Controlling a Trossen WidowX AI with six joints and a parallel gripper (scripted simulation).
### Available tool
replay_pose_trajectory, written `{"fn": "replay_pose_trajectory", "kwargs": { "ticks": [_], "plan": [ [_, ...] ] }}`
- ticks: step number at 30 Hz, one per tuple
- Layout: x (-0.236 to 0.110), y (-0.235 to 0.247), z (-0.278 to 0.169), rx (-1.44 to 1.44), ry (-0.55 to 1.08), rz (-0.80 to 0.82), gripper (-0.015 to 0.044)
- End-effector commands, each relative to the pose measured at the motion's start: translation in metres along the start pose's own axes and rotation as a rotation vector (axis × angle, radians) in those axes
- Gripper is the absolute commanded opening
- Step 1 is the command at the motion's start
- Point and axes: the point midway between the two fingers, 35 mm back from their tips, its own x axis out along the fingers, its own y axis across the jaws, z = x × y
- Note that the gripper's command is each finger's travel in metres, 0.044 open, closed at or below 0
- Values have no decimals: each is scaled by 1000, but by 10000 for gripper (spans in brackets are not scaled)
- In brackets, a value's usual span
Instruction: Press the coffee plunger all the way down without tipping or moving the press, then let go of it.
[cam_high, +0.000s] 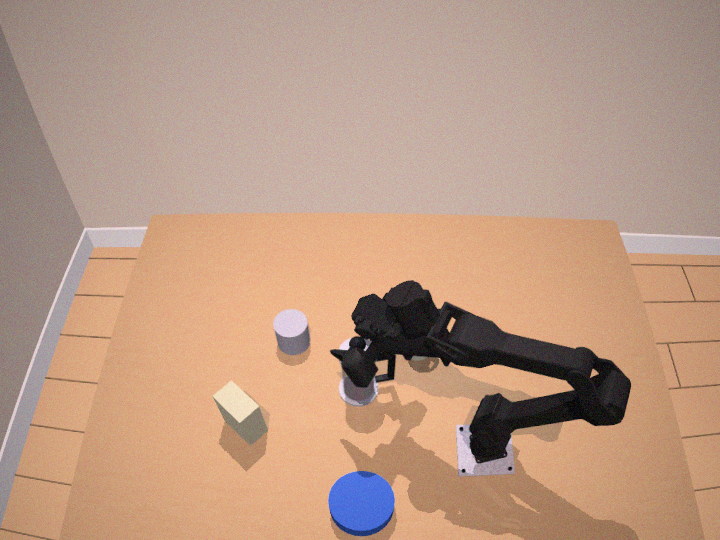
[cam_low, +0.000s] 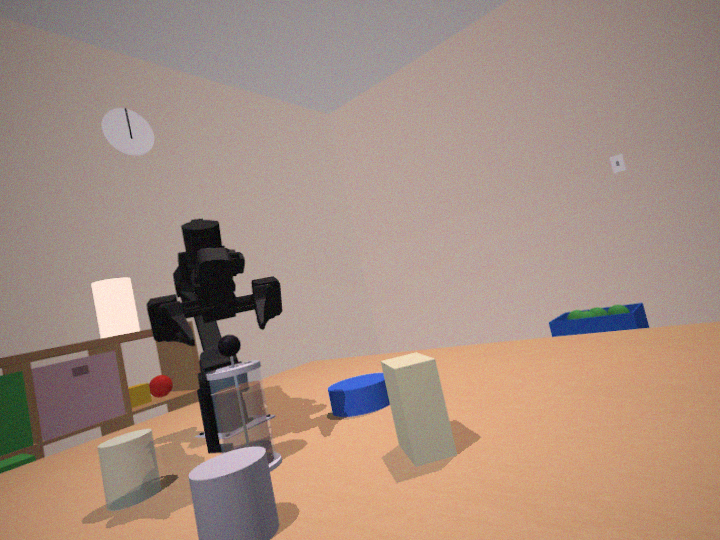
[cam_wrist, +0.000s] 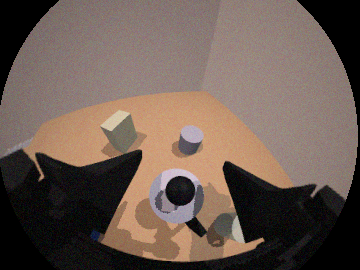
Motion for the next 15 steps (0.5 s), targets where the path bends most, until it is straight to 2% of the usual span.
{"fn": "replay_pose_trajectory", "kwargs": {
  "ticks": [1,6,15],
  "plan": [
    [-20,0,23,0,-10,-3,440],
    [-51,0,45,-1,-1,-5,440],
    [-51,0,44,-1,-1,-5,440]
  ]
}}
